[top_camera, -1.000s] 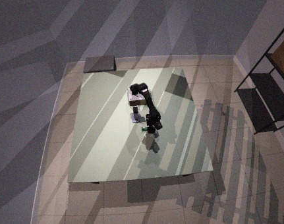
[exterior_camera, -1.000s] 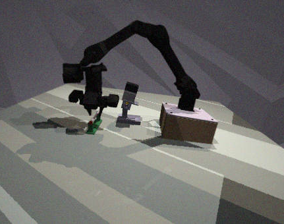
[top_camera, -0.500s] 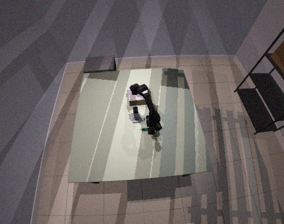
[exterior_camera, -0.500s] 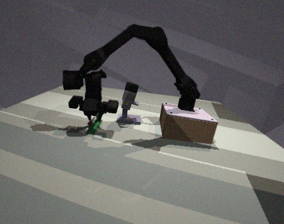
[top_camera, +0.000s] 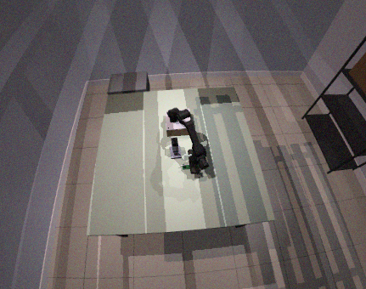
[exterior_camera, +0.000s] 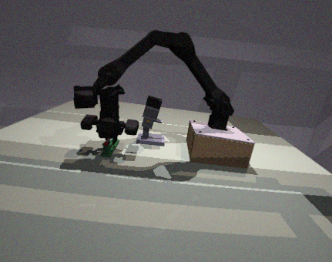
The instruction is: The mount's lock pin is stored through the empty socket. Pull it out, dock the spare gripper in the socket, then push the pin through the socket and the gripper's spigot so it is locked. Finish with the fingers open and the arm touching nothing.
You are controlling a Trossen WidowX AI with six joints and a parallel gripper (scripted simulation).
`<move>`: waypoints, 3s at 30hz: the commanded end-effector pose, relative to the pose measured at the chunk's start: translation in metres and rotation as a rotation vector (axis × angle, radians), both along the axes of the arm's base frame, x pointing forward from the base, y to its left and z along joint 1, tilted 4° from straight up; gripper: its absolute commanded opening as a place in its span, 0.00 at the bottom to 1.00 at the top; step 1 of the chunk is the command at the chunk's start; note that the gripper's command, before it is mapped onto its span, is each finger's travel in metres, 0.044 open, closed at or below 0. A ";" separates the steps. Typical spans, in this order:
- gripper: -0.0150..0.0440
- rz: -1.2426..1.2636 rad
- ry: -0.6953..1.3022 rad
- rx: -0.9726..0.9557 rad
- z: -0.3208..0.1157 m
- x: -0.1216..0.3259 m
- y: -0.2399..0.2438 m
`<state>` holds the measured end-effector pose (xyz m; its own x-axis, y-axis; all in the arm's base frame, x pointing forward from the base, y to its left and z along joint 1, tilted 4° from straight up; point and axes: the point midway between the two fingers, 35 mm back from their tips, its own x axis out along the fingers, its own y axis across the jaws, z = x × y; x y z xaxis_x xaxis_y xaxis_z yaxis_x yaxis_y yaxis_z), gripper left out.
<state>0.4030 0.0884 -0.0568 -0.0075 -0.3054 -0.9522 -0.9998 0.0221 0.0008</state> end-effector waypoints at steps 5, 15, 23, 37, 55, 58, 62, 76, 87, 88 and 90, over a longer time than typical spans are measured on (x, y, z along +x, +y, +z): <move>0.25 0.007 0.000 -0.005 -0.001 0.000 -0.001; 0.25 0.007 0.000 -0.004 0.014 0.001 0.000; 0.25 0.007 0.000 -0.004 0.050 0.002 0.002; 0.25 0.009 0.000 0.000 0.064 0.001 0.004; 0.25 0.020 0.004 0.003 0.072 -0.030 0.012; 0.25 0.022 0.005 0.003 0.074 -0.038 0.014; 0.25 0.023 0.006 0.004 0.076 -0.049 0.016; 0.25 0.028 0.010 0.005 0.081 -0.090 0.019; 0.25 0.032 0.013 0.005 0.083 -0.122 0.018; 0.25 0.032 0.013 0.005 0.083 -0.124 0.018; 0.25 0.032 0.013 0.005 0.082 -0.124 0.018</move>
